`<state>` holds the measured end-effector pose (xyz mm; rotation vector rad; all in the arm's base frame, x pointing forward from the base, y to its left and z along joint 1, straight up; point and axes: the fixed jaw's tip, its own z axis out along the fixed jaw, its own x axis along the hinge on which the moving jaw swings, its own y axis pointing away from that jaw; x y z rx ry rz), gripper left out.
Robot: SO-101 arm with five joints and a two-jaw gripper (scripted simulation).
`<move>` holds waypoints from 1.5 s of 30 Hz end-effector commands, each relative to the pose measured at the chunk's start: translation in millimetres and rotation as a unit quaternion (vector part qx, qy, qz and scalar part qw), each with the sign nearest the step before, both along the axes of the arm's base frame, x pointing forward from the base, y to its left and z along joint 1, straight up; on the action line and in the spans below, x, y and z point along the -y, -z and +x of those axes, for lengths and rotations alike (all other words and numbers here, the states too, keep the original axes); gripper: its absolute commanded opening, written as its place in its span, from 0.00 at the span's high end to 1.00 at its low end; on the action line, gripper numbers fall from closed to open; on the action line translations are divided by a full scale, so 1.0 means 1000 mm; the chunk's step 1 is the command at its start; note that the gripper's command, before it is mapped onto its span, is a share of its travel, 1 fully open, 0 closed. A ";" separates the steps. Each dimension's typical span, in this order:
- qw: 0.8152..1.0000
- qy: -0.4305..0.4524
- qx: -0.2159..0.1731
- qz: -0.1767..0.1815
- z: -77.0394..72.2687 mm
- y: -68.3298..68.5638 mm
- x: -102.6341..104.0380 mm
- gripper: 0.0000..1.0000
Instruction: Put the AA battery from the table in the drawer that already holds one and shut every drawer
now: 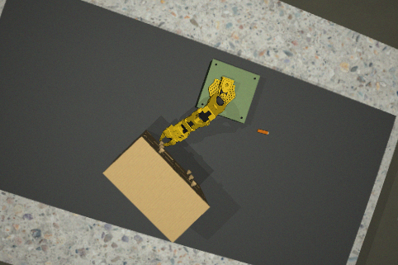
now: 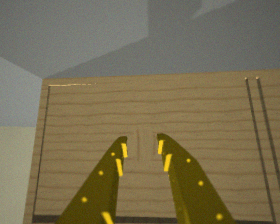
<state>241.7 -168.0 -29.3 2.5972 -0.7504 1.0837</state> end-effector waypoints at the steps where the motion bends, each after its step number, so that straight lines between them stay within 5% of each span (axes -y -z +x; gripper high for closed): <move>1: 1.000 0.001 0.006 0.002 0.005 0.000 0.001 1.00; 30: 1.000 0.000 0.003 0.000 0.002 -0.001 0.000 1.00; 45: 1.000 0.000 0.003 0.000 0.002 -0.001 0.000 0.88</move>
